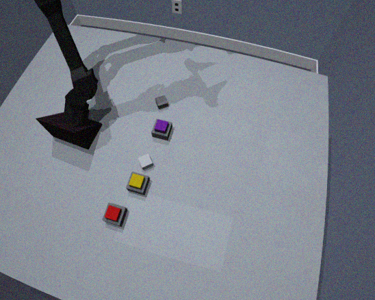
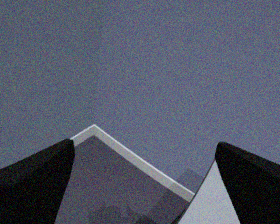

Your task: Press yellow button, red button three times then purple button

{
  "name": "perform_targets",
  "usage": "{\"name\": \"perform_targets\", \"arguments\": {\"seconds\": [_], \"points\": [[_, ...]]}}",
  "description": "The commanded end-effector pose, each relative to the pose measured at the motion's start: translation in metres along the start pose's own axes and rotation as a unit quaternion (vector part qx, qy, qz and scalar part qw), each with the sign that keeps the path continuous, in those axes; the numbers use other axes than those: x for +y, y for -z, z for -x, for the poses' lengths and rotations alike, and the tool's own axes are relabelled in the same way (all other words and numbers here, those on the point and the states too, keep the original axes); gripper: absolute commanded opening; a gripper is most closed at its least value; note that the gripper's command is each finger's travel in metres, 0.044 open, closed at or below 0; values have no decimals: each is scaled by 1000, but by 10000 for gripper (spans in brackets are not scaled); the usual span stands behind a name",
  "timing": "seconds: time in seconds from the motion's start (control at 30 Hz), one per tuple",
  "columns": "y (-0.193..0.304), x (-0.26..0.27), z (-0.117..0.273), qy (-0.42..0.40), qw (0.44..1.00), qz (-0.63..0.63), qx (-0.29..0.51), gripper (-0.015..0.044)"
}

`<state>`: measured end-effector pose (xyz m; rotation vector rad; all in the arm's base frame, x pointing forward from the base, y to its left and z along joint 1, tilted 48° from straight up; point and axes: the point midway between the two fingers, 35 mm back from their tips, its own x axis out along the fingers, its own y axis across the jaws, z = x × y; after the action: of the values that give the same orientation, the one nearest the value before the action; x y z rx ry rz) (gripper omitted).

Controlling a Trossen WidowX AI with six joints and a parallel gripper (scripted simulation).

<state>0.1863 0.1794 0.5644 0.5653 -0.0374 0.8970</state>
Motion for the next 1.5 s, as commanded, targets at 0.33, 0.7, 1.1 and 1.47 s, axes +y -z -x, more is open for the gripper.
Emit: {"name": "perform_targets", "arguments": {"seconds": [0.33,0.7,1.1,1.47], "points": [[106,-203,-41,212,942,111,235,400],[176,-350,23,295,853,90,421,400],[254,-448,163,283,762,-53,580,400],[322,-447,301,162,746,-277,584,400]]}}
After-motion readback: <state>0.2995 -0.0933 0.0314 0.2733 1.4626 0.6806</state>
